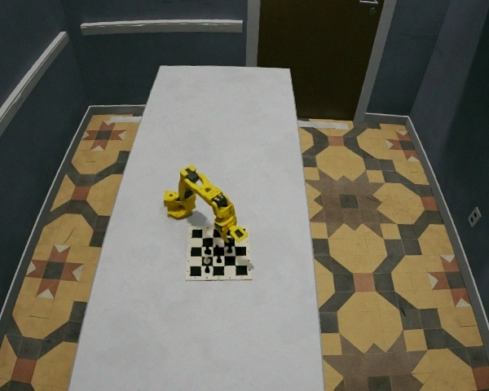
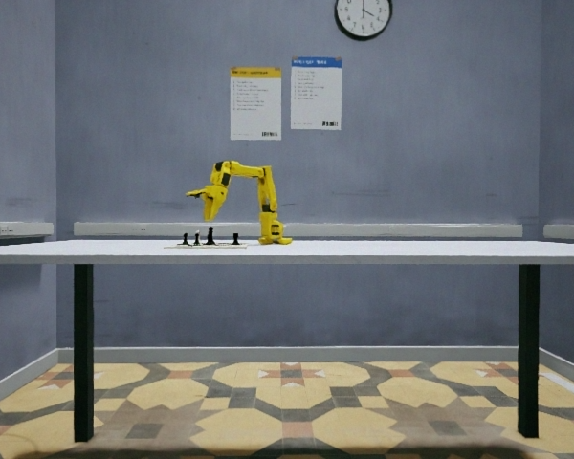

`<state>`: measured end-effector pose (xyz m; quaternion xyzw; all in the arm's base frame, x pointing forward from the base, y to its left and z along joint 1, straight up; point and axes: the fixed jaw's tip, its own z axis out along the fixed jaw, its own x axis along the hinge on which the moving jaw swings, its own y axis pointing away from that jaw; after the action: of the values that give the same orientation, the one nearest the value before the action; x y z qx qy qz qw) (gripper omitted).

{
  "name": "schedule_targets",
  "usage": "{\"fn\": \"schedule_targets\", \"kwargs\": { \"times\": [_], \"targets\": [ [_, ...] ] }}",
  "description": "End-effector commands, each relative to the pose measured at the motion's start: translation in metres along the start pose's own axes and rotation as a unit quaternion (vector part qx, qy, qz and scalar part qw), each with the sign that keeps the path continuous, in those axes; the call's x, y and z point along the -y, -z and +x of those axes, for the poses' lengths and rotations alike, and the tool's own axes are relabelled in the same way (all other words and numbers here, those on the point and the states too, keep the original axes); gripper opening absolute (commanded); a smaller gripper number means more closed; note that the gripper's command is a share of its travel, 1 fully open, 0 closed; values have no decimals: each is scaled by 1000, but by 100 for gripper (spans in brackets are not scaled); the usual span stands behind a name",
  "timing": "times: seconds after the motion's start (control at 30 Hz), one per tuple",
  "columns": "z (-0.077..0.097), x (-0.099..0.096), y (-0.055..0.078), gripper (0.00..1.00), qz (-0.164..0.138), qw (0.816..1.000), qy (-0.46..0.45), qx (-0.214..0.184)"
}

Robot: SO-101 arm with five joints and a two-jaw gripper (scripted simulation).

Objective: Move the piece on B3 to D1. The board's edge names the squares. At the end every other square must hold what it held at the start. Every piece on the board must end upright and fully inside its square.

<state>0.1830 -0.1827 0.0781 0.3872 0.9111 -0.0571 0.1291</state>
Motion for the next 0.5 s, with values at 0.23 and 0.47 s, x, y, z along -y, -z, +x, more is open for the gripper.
{"fn": "schedule_targets", "kwargs": {
  "times": [0.23,0.47],
  "targets": [
    [1,2,0,9,1,1000,-10,4],
    [1,2,-2,9,1,1000,-10,4]
  ]
}}
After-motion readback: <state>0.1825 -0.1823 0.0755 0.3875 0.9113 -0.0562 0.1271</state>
